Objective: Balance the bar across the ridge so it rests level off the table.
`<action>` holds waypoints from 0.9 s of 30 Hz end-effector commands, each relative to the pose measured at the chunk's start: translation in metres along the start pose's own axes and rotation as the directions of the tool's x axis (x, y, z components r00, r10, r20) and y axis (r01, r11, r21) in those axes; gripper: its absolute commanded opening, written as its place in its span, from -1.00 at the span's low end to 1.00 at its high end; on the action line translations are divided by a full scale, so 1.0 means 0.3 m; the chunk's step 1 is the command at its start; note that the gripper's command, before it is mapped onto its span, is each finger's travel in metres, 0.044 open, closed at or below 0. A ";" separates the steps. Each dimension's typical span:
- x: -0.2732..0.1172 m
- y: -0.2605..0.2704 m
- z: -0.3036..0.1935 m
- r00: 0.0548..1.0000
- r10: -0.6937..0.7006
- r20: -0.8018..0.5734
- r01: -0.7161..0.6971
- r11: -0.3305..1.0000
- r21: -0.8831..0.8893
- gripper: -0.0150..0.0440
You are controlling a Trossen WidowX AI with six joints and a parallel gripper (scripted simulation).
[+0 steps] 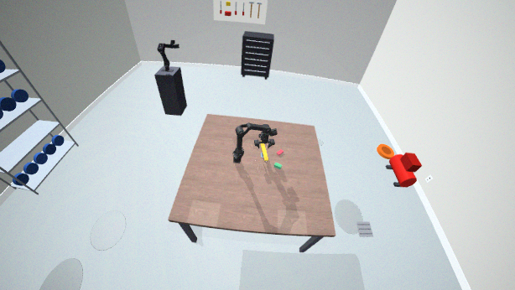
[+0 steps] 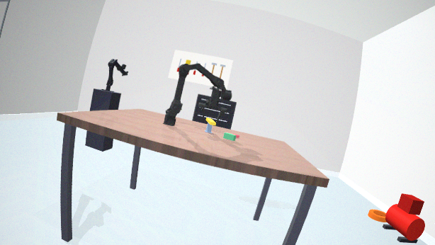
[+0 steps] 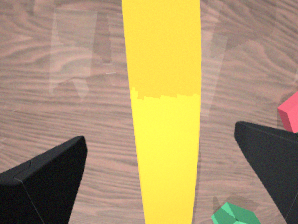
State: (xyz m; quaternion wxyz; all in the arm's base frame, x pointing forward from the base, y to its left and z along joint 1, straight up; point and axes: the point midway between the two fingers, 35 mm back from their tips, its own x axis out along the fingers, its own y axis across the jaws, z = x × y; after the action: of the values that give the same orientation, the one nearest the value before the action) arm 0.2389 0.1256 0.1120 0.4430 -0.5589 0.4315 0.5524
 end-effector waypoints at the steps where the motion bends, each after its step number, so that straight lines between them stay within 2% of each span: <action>1: -0.078 -0.015 0.004 1.000 -0.009 0.002 0.009 1.000 0.000 1.00; 8: -0.315 -0.002 0.000 1.000 -0.008 0.002 0.008 1.000 0.000 1.00; 27: -0.321 -0.001 0.000 1.000 -0.008 0.002 0.008 1.000 0.000 1.00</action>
State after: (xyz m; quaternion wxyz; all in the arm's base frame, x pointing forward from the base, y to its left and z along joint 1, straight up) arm 0.2380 0.1251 0.2081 0.4467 -0.5604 0.4279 0.5507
